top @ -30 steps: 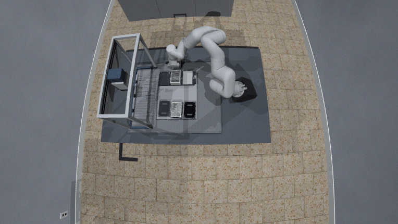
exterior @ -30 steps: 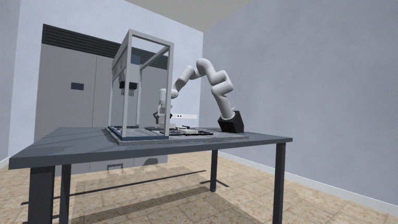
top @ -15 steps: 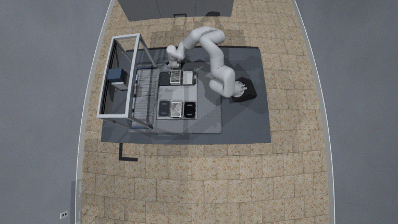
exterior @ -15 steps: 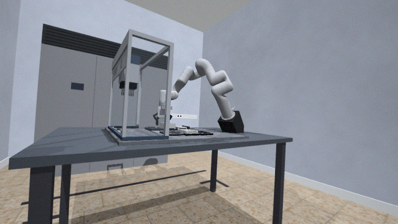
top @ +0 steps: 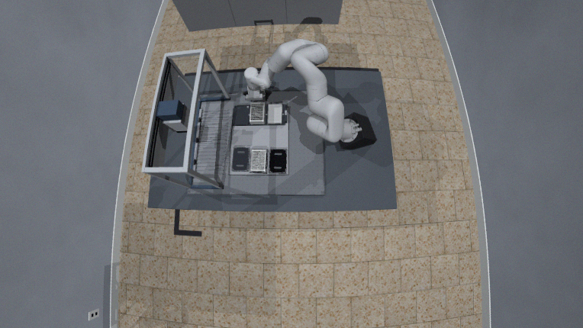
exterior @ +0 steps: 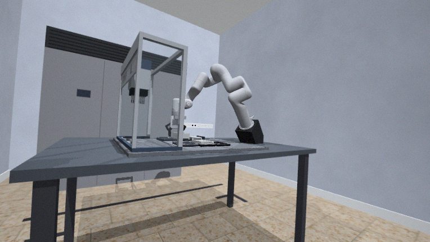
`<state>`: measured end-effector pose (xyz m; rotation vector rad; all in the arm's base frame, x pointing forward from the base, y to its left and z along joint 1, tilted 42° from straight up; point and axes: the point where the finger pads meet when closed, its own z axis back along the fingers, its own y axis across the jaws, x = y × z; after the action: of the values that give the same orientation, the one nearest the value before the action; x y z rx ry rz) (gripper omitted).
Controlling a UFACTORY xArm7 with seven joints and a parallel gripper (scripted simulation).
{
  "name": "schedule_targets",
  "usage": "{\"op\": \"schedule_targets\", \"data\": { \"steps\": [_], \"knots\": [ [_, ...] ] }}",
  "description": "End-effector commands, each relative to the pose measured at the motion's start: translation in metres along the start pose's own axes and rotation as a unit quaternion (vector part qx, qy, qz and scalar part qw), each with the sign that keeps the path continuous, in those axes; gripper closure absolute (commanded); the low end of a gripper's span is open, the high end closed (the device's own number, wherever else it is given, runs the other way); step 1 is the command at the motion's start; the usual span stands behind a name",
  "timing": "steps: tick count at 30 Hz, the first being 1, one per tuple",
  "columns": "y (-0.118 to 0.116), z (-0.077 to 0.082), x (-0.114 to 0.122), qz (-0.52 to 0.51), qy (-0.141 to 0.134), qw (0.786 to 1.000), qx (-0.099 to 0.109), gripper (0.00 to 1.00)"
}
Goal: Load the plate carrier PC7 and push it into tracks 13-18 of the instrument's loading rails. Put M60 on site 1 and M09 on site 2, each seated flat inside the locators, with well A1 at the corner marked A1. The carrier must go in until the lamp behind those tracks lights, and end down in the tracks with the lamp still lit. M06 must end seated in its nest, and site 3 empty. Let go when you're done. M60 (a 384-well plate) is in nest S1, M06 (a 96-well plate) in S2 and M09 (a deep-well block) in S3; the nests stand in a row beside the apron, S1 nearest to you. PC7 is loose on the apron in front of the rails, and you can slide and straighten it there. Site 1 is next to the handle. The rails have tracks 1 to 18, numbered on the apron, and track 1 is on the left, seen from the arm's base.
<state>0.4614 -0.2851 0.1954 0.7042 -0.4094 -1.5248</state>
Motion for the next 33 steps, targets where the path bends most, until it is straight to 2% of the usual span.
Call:
{"op": "schedule_targets", "data": {
  "steps": [1, 17, 33],
  "knots": [
    [0.0013, -0.0011, 0.0012, 0.000, -0.001, 1.000, 0.002, 0.00],
    [0.0013, -0.0104, 0.0012, 0.000, -0.001, 1.000, 0.002, 0.00],
    [0.0014, -0.0105, -0.0012, 0.000, -0.001, 1.000, 0.002, 0.00]
  ]
}}
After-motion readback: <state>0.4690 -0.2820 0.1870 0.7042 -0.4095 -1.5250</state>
